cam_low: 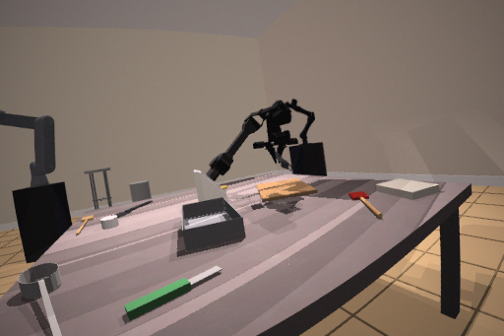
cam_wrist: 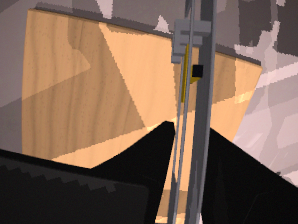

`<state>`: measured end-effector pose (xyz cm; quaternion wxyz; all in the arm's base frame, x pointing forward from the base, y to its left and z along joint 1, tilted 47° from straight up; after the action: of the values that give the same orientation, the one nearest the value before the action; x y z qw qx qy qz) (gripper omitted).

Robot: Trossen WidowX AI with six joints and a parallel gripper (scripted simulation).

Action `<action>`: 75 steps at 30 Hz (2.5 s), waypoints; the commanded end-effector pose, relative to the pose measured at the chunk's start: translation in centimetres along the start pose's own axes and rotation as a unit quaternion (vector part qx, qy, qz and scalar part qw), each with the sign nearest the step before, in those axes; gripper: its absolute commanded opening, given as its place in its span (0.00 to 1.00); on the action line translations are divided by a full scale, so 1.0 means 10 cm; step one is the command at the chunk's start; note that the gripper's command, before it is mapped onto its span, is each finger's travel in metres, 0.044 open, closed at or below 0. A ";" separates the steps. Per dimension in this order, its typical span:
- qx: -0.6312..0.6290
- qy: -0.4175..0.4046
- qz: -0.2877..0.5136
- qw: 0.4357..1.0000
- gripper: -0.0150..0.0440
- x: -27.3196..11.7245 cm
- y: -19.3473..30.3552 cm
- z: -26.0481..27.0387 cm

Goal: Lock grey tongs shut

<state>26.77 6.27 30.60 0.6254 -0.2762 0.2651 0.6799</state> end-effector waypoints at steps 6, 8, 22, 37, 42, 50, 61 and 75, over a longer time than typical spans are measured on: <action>-0.188 0.004 -0.003 0.982 0.00 -0.02 0.15 0.14; -0.228 0.004 -0.003 0.974 0.00 -0.02 0.18 0.17; -0.495 0.004 -0.003 0.869 0.00 -0.03 0.40 0.36; -0.735 0.002 -0.004 0.678 0.00 -0.04 0.66 0.53; -0.800 0.002 -0.005 0.599 0.00 -0.05 0.74 0.57; -0.886 0.001 -0.007 0.463 0.00 -0.06 0.88 0.64; -0.965 0.001 -0.012 0.260 0.00 -0.08 1.07 0.72; -1.000 0.002 -0.019 -0.015 0.00 -0.12 1.32 0.79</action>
<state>14.13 10.13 36.94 -0.2322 -0.6415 -0.6724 0.2870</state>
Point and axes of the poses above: the point midway between the two fingers, 35 mm back from their tips, its own x axis out along the fingers, its own z axis across the jaws, y = z × x, the point moved 10 cm from there along -x, back along the fingers, and after that the axes turned 14 degrees about -x, right-handed, at the moved point
